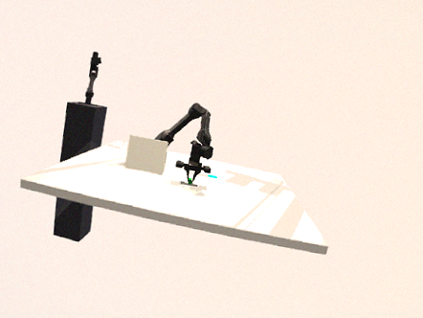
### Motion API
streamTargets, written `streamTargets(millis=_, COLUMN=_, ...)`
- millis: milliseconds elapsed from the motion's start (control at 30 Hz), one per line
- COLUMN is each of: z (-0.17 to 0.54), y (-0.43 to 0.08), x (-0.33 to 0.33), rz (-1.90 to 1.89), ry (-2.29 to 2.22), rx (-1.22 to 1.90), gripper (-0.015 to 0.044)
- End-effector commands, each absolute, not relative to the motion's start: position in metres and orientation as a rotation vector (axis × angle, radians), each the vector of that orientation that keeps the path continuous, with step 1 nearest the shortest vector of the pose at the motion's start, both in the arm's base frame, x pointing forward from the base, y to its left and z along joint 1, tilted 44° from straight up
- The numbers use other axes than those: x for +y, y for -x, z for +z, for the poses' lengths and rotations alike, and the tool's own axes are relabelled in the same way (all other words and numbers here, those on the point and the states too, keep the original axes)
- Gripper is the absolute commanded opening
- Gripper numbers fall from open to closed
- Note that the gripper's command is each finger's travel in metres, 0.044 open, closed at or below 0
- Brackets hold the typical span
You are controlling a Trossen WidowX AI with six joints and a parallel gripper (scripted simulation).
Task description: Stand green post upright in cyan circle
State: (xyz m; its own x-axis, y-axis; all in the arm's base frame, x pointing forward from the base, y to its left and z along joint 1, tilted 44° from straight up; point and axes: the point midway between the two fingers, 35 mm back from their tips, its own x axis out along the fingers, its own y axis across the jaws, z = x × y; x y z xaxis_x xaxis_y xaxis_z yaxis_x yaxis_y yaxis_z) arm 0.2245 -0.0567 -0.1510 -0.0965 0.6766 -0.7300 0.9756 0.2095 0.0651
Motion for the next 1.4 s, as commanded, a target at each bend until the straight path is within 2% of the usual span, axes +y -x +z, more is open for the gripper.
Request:
streamTargets(millis=0, z=-0.151, y=-0.225, x=-0.056, rz=-0.597, ry=-1.544, rx=1.842, gripper=0.0023)
streamTargets(millis=1367, z=-0.103, y=-0.236, x=-0.107, rz=-0.64, ry=-1.568, rx=1.805, gripper=0.0023)
